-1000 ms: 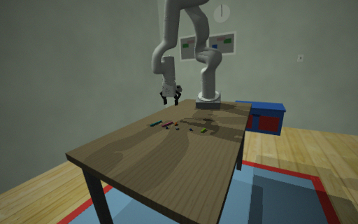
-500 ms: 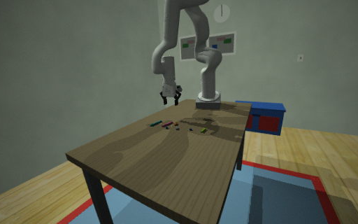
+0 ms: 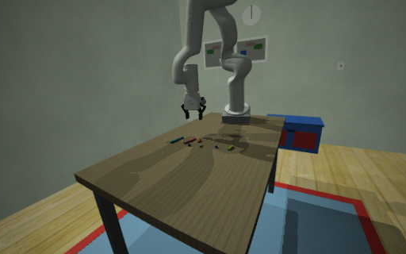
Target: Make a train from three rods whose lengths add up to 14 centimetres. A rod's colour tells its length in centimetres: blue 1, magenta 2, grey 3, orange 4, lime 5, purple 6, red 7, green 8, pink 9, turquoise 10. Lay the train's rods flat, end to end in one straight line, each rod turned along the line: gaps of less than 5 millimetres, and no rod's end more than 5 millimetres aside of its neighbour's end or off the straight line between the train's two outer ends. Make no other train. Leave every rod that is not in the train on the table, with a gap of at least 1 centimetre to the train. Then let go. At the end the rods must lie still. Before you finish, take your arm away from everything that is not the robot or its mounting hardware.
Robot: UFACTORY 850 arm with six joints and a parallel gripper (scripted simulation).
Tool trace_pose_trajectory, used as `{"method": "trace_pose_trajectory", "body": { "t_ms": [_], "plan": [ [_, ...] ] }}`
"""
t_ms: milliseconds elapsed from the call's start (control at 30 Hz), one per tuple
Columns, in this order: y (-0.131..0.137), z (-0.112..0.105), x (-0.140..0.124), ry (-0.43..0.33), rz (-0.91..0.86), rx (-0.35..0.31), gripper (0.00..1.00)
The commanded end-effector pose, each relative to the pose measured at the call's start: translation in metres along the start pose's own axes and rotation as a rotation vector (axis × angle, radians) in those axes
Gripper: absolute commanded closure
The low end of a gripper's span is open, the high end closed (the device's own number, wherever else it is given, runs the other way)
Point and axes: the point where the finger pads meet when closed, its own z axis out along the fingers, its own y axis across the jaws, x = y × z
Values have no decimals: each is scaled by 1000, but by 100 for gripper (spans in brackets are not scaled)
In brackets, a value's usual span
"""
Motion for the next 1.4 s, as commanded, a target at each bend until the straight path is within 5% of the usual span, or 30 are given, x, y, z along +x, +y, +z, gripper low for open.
{"method": "trace_pose_trajectory", "body": {
  "t_ms": [0,1367],
  "plan": [
    [9,2,-9,9,-167,-5,0],
    [138,25,-105,27,-2120,-31,0]
  ]
}}
